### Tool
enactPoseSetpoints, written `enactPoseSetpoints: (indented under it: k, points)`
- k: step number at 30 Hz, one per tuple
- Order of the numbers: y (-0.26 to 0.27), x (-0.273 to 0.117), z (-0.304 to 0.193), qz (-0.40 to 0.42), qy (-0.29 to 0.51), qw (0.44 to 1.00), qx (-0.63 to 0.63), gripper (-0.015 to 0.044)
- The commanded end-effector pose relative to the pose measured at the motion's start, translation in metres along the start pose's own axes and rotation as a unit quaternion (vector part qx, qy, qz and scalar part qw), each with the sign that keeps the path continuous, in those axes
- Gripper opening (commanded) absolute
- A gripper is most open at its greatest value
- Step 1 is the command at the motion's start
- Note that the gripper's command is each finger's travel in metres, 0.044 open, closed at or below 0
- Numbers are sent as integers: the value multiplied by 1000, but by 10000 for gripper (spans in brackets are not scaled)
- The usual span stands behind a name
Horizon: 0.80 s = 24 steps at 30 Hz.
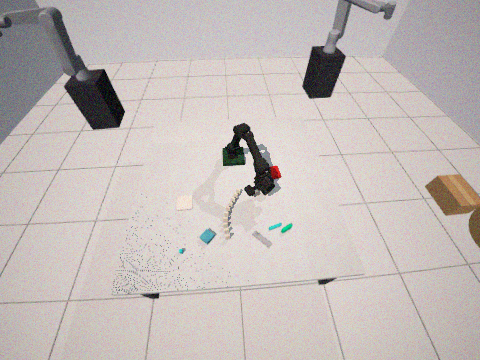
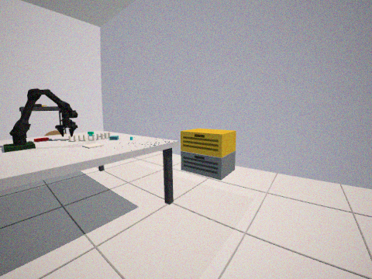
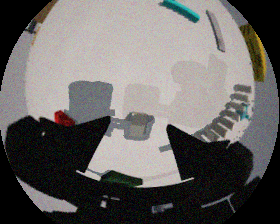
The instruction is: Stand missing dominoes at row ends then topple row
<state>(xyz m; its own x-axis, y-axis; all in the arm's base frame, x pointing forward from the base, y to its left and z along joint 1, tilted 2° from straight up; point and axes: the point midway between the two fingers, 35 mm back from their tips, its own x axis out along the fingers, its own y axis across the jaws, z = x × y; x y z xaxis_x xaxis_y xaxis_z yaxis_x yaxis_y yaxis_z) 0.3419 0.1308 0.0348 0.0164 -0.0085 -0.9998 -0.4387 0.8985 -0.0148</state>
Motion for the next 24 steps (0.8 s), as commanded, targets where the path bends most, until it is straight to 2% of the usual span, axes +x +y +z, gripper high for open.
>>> enactPoseSetpoints:
  k: [1, 19, 24]
  points:
    - [1, 13, -1, 2, 3, 1000, -3, 440]
    - [1, 27, -1, 2, 3, 1000, -3, 440]
    - [1, 27, -1, 2, 3, 1000, -3, 309]
